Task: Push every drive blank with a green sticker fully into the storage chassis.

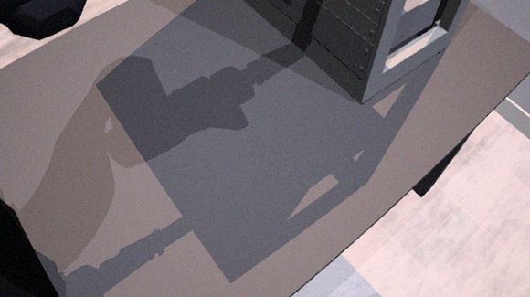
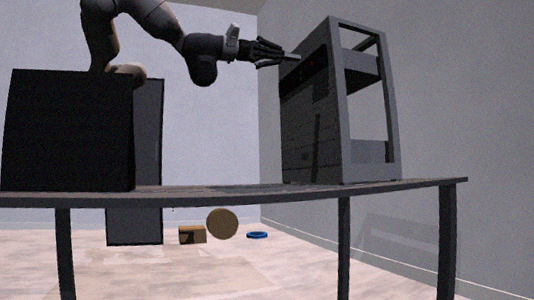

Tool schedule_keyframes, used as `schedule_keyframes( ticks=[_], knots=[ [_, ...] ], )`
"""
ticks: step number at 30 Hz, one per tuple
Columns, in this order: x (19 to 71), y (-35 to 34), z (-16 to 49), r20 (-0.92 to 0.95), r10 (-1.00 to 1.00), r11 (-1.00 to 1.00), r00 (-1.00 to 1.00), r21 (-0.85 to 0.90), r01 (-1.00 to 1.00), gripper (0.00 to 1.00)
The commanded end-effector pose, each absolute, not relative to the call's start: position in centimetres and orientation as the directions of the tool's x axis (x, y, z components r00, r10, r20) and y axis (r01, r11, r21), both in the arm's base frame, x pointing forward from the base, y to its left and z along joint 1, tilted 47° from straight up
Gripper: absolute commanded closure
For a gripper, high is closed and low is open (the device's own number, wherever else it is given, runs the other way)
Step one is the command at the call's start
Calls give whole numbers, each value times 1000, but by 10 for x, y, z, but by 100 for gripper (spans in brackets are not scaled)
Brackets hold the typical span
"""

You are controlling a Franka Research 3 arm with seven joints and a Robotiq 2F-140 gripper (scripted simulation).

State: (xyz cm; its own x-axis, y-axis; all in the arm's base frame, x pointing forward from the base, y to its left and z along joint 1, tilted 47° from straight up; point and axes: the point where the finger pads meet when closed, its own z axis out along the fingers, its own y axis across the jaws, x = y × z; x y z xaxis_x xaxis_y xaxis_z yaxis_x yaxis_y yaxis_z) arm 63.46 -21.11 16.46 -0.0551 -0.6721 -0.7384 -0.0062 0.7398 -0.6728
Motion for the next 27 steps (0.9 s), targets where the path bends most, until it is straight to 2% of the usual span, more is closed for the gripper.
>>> schedule_keyframes(
  ticks=[1, 16, 27],
  knots=[
    [629, -211, 166, -730, -681, 731, -54, -682, -3, 100],
    [616, -211, 167, -730, -681, 731, -54, -682, -3, 100],
    [562, -212, 169, -730, -681, 731, -54, -682, -3, 100]
  ],
)
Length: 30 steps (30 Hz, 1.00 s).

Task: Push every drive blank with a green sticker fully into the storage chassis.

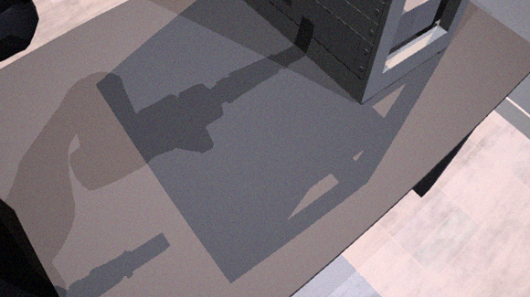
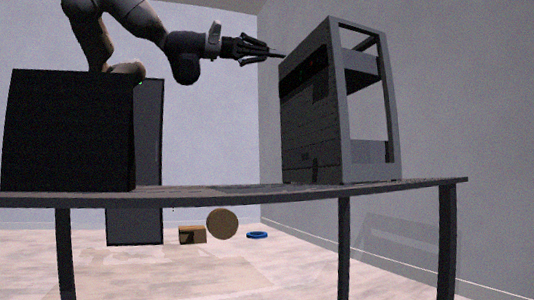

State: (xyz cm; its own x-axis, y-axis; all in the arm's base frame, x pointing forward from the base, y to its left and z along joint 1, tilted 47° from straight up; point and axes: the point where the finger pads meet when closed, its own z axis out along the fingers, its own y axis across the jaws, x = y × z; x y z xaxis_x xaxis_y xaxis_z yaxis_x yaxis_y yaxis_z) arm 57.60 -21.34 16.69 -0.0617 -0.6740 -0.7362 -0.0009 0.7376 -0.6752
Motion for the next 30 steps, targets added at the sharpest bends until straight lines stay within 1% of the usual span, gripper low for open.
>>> schedule_keyframes(
  ticks=[1, 4, 6, 17, 30],
  knots=[
    [555, -213, 169, -730, -681, 731, -54, -682, -3, 100],
    [536, -213, 170, -730, -681, 731, -54, -682, -3, 100],
    [536, -213, 170, -730, -681, 731, -54, -682, -3, 100],
    [484, -214, 173, -730, -681, 731, -54, -682, -3, 100],
    [473, -214, 173, -730, -681, 731, -54, -682, -3, 100]
  ],
)
